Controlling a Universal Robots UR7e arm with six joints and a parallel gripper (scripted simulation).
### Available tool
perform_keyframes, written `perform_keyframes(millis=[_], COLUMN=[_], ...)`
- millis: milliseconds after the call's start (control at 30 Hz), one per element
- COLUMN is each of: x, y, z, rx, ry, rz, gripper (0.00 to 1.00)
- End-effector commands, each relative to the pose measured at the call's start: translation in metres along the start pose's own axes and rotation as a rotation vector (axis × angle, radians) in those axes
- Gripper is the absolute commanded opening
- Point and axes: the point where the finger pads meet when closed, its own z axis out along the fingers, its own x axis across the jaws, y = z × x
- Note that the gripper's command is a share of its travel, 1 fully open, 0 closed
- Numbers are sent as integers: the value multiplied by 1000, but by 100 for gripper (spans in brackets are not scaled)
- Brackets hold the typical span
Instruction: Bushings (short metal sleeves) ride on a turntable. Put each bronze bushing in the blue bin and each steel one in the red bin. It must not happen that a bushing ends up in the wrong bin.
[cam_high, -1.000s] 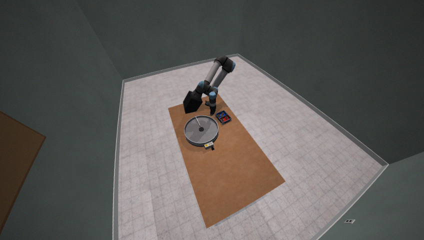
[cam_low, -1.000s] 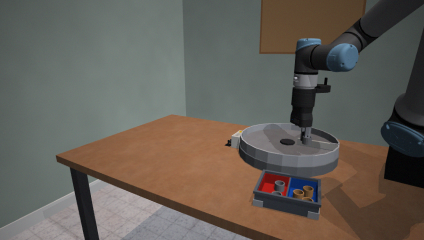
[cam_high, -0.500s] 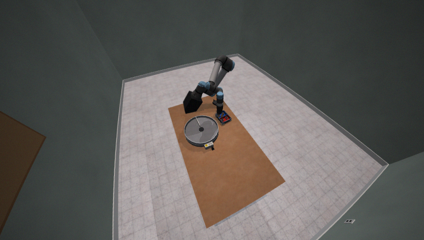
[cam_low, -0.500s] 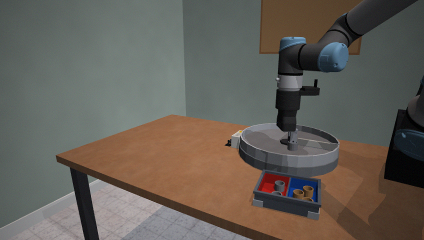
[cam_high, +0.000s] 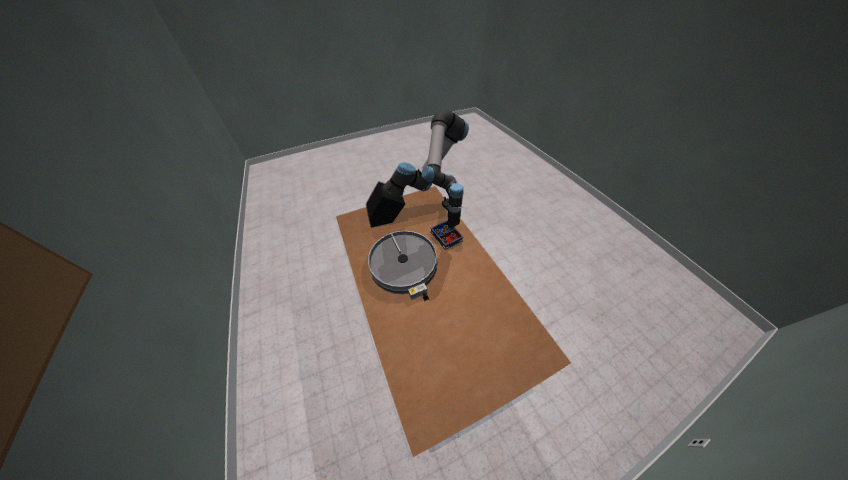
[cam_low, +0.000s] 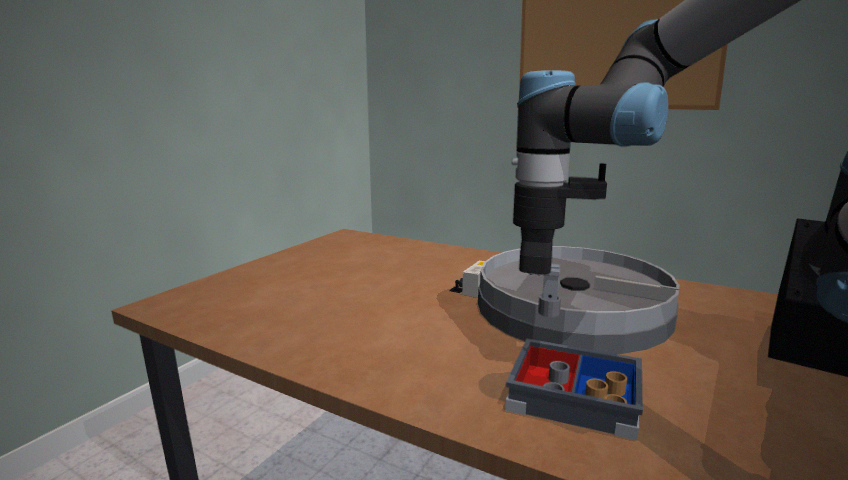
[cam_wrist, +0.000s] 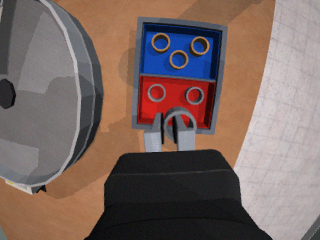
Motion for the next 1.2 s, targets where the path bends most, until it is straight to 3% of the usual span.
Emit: perform_keyframes(millis=[0,533,700,800,967,1167], x=[6,5,5,5,5,4], y=[6,5,5,5,5,5], z=[0,0,27,27,54,59], rx=[2,1,1,1,1,1], ry=[-11,-10,-10,-10,-10,-10], rz=[30,30,29,29,29,29], gripper=[0,0,0,0,0,0])
